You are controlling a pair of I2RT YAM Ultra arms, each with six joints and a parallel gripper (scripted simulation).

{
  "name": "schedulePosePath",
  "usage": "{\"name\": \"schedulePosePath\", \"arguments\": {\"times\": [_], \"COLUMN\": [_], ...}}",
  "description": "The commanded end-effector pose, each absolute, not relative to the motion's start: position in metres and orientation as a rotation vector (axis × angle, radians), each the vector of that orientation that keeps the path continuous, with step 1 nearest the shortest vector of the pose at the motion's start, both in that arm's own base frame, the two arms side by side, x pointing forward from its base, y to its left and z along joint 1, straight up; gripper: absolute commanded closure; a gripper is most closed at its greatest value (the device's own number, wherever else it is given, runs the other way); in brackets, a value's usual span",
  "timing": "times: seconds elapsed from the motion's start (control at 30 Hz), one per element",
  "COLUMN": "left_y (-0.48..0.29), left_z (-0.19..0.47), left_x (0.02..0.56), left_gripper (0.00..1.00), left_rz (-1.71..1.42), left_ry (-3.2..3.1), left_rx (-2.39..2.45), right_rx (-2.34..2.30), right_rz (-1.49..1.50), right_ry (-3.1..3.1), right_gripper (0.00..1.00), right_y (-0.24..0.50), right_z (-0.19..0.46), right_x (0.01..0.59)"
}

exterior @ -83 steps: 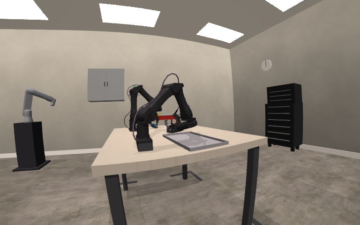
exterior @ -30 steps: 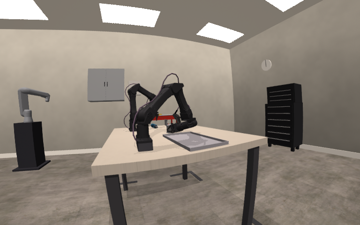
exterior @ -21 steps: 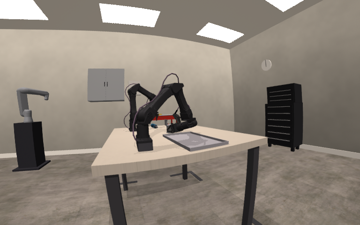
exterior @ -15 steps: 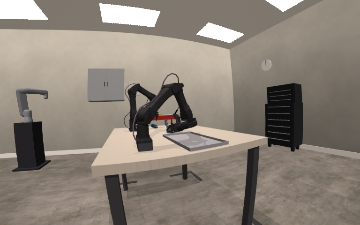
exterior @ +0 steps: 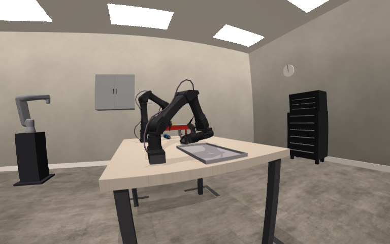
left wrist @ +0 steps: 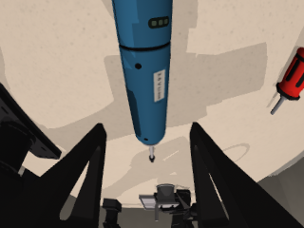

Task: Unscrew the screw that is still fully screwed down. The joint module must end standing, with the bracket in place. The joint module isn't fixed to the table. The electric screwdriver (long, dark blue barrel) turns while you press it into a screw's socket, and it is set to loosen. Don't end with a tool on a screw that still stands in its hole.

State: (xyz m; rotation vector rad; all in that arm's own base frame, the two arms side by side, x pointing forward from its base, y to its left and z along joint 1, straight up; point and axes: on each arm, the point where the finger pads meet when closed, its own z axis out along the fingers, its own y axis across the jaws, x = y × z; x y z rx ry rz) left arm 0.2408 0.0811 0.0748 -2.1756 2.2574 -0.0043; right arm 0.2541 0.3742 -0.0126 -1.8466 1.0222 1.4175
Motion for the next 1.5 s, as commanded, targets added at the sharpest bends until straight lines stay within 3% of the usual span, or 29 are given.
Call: {"name": "schedulePosePath", "arguments": {"times": [0.0, 1.47], "left_y": [0.081, 0.081], "left_z": [0.078, 0.078], "left_x": [0.241, 0.241], "left_gripper": [0.35, 0.35], "left_rz": [-0.006, -0.006], "left_ry": [2.254, 2.254], "left_rx": [-2.176, -2.176], "right_rx": [-1.833, -1.827], "right_rz": [1.432, 1.432], "right_ry": [0.975, 0.987], "right_gripper": [0.14, 0.14], "right_y": [0.381, 0.363], "right_z": [-0.002, 0.001], "right_x": [0.256, 0.267]}}
